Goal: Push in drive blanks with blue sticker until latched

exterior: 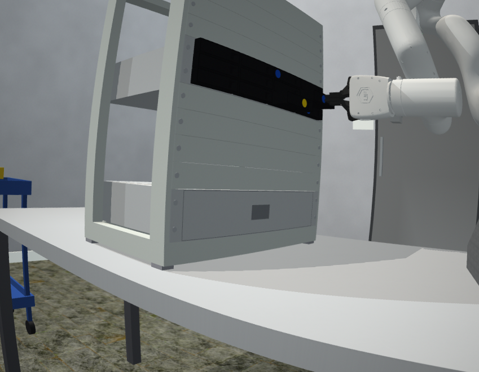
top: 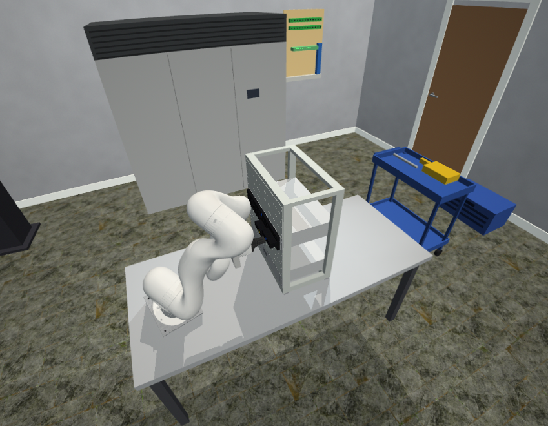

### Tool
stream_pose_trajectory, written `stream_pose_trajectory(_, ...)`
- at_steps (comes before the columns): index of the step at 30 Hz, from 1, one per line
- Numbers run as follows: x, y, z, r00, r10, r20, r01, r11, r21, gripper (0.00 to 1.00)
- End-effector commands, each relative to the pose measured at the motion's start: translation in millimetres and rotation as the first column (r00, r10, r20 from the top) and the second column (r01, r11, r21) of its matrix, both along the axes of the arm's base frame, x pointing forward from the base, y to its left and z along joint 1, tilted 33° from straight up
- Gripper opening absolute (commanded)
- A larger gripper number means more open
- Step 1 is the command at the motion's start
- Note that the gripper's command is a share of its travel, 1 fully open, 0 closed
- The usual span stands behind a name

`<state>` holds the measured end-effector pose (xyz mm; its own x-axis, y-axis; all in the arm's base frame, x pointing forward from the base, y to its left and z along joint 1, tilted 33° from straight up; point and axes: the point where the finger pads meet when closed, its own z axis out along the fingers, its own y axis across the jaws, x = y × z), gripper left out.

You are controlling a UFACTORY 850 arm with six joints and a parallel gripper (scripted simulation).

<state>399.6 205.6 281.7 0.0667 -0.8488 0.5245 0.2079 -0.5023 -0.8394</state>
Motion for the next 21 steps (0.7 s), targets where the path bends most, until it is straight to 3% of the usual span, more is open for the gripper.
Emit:
stream_pose_trajectory(1,0.2,0.4,0.4,1.0,0.0,0.001,0.0,1.0,0.001,0.0)
stream_pose_trajectory(21,9.9,2.0,1.8,1.0,0.0,0.001,0.0,1.0,0.001,0.0)
